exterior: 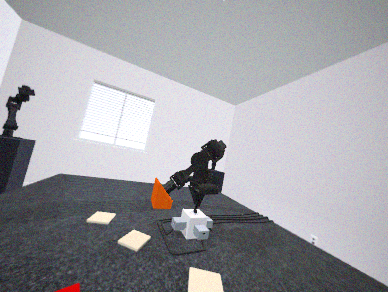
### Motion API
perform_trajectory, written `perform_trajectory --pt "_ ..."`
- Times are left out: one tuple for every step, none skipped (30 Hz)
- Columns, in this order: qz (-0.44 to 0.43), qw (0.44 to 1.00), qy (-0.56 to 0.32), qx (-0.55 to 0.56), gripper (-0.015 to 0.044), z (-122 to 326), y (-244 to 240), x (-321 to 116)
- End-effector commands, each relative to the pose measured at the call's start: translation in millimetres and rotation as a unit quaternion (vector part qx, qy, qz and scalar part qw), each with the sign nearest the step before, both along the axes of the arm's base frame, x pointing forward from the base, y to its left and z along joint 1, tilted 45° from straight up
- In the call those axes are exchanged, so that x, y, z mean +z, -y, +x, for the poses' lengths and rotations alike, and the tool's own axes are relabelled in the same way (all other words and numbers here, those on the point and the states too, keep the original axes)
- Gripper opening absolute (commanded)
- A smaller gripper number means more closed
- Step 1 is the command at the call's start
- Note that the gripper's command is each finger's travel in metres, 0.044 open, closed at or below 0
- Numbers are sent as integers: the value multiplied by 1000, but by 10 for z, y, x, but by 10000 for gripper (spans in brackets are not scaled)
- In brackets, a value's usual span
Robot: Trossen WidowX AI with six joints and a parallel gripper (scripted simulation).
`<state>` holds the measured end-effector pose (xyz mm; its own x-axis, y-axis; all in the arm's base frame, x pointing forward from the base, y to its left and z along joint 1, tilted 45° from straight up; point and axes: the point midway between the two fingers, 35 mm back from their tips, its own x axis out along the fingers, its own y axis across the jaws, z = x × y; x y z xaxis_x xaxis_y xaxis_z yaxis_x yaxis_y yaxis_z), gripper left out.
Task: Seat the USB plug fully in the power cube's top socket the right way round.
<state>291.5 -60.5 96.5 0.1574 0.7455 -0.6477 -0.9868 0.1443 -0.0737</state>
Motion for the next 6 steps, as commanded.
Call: perform_trajectory --pt "-2 1000 2 2 95 2 28 26" --pt "-2 1000 2 2 95 0 35 33" --pt "-2 1000 2 2 95 -1 42 40" --pt "-2 1000 2 2 95 -3 49 47" --pt "-2 1000 2 2 95 -4 56 54" --pt "-2 1000 2 2 95 -6 63 61"
